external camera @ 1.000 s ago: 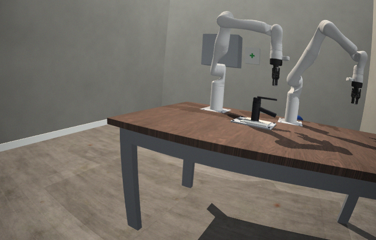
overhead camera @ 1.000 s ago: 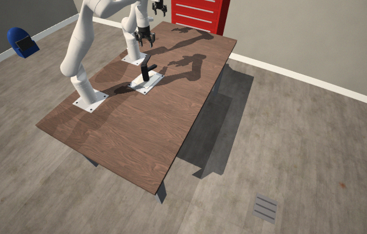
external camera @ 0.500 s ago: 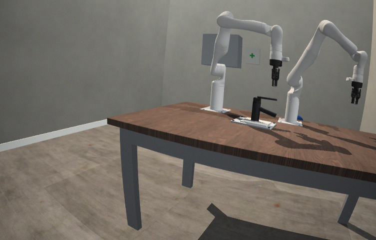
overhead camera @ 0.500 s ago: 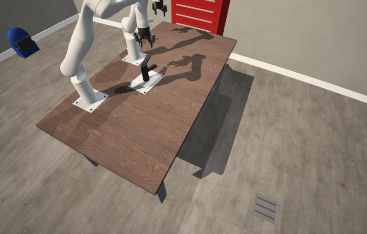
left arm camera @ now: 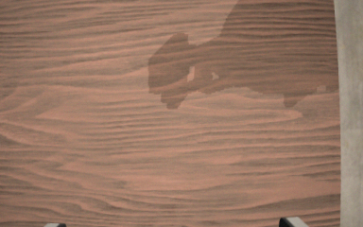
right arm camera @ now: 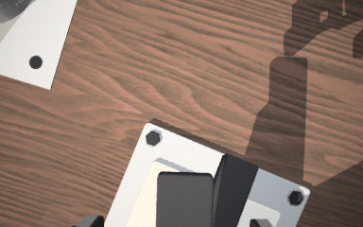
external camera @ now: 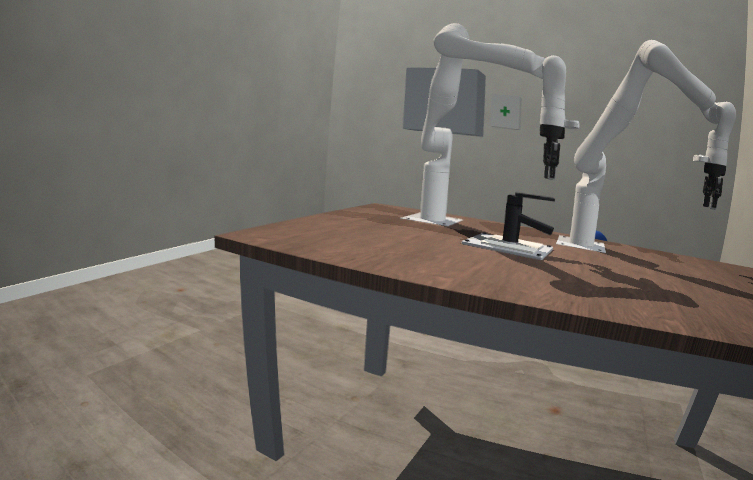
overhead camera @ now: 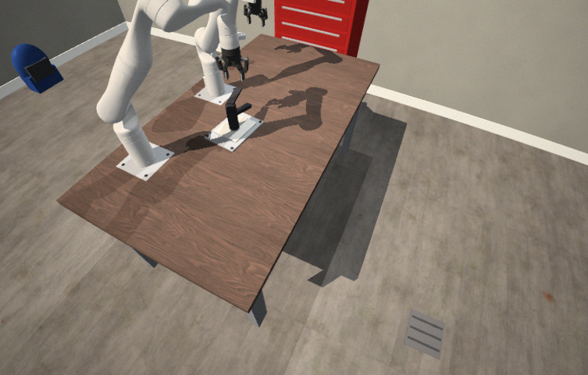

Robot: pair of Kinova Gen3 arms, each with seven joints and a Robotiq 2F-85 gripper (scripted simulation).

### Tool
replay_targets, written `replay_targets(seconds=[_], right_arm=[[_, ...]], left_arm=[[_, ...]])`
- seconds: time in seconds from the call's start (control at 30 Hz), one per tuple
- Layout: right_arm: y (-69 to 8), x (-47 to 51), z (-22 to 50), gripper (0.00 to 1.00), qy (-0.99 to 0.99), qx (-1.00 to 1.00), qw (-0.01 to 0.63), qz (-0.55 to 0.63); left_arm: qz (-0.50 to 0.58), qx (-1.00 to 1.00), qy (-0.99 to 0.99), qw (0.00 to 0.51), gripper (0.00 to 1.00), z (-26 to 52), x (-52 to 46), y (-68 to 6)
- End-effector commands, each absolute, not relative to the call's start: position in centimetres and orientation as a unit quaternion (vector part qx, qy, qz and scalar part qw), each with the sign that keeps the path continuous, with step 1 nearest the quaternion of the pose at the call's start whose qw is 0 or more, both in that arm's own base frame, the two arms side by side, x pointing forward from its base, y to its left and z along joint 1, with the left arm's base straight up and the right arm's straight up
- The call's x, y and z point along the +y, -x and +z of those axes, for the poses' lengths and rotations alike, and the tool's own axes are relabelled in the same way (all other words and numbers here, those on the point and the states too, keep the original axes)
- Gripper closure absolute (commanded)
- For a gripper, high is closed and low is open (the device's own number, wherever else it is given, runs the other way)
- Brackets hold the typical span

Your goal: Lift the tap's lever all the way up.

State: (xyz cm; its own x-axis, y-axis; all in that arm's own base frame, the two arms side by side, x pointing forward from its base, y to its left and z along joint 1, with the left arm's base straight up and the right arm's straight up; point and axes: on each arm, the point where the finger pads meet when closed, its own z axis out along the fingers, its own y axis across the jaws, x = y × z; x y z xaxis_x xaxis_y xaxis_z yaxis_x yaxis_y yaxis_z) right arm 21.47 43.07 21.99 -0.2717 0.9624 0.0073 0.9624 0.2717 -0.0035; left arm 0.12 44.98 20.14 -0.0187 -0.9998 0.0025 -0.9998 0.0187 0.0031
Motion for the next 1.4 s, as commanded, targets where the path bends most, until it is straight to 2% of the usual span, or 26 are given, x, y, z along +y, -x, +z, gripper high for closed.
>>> replay_targets(seconds=[0.0,1.37], right_arm=[[-21.6,43.1,21.1,0.277,0.606,-0.795,0.002,-0.001],[-21.6,43.1,18.5,0.277,0.607,-0.795,0.002,-0.001]], left_arm=[[0.0,-0.707,-0.707,0.0,0.002,20.0,45.0,0.0],[0.0,-0.707,-0.707,0.0,0.002,20.0,45.0,0.0]])
